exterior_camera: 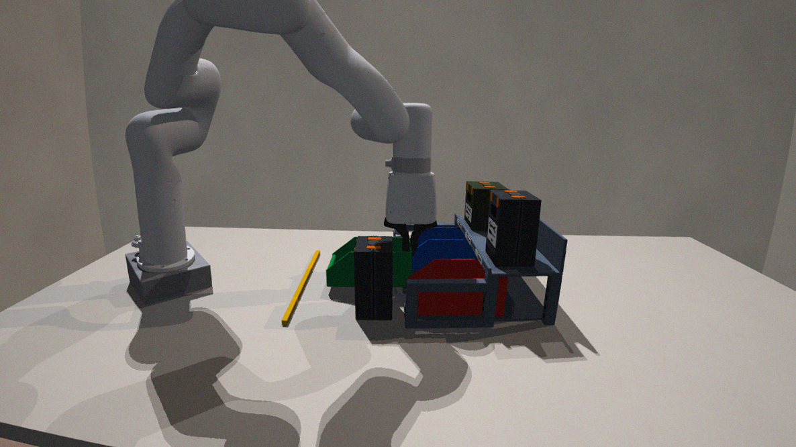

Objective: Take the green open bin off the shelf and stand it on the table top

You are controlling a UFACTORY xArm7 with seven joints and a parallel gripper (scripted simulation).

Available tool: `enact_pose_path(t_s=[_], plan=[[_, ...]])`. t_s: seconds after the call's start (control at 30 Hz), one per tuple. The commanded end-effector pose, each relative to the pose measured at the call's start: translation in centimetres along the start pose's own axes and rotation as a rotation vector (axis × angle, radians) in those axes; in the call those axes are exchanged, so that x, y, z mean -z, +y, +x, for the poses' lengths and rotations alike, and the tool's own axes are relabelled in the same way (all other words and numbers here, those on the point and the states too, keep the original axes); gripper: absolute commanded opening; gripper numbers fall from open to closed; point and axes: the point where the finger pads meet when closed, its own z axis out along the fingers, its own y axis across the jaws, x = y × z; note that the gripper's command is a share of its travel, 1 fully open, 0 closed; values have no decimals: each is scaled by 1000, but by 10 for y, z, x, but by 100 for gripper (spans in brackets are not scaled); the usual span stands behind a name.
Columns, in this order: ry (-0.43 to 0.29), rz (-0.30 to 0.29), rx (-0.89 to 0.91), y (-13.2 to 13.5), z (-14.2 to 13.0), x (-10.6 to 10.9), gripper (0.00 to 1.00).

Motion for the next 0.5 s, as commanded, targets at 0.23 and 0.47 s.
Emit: enact_pose_path(t_s=[0.23,0.47], plan=[[0,-5,0,2,0,5,0],[0,-5,0,2,0,8,0]])
